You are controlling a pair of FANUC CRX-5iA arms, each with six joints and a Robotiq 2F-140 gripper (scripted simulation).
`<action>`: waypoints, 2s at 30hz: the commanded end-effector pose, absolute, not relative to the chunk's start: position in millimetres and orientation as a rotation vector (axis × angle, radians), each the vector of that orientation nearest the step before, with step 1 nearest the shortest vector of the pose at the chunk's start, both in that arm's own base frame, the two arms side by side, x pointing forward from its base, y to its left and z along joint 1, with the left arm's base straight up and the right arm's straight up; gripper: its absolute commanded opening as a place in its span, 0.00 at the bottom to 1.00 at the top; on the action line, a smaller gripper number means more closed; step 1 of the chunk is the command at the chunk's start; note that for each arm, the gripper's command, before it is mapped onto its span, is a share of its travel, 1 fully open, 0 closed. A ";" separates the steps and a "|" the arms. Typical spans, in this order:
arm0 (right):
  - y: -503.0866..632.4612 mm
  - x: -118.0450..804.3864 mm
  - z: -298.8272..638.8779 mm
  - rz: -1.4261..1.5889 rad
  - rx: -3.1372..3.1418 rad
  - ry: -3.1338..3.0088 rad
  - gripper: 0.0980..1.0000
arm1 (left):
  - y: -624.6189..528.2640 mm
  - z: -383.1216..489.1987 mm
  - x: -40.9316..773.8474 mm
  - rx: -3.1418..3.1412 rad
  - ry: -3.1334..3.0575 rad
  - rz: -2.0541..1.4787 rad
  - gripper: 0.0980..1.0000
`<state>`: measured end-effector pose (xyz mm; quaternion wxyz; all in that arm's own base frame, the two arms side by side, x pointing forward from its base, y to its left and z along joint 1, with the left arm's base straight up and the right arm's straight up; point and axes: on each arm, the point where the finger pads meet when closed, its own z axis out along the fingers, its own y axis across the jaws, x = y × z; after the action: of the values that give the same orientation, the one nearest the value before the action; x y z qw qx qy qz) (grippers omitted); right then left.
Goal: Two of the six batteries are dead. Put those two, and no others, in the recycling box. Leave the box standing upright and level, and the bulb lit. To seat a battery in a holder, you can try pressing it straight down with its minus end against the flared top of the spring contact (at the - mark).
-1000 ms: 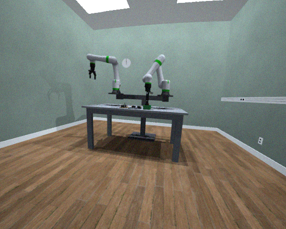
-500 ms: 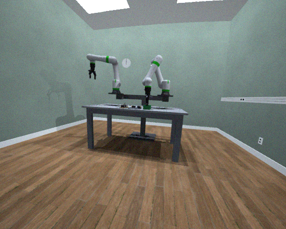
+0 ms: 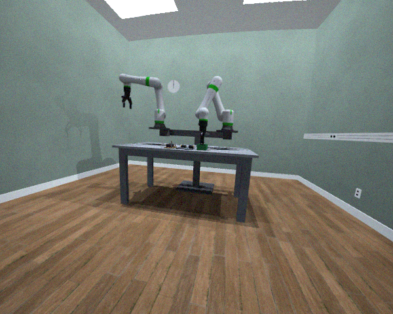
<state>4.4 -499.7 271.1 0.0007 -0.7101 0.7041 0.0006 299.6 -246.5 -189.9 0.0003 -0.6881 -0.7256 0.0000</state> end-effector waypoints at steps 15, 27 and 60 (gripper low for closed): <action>-500.0 4.3 272.0 0.000 -2.231 2.212 1.00 | -247.1 -189.4 300.2 -2.163 -2.280 0.000 0.30; -500.0 4.3 272.0 0.000 -2.231 2.212 1.00 | -247.2 -188.2 300.2 -2.163 -2.280 0.000 0.30; -500.0 4.3 272.0 0.000 -2.231 2.212 1.00 | -247.1 -104.4 300.2 -2.163 -2.280 0.000 0.30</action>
<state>4.4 -499.7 271.1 0.0007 -0.7101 0.7041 0.0006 299.7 -246.5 -105.0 0.0001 -0.6881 -0.7256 0.0000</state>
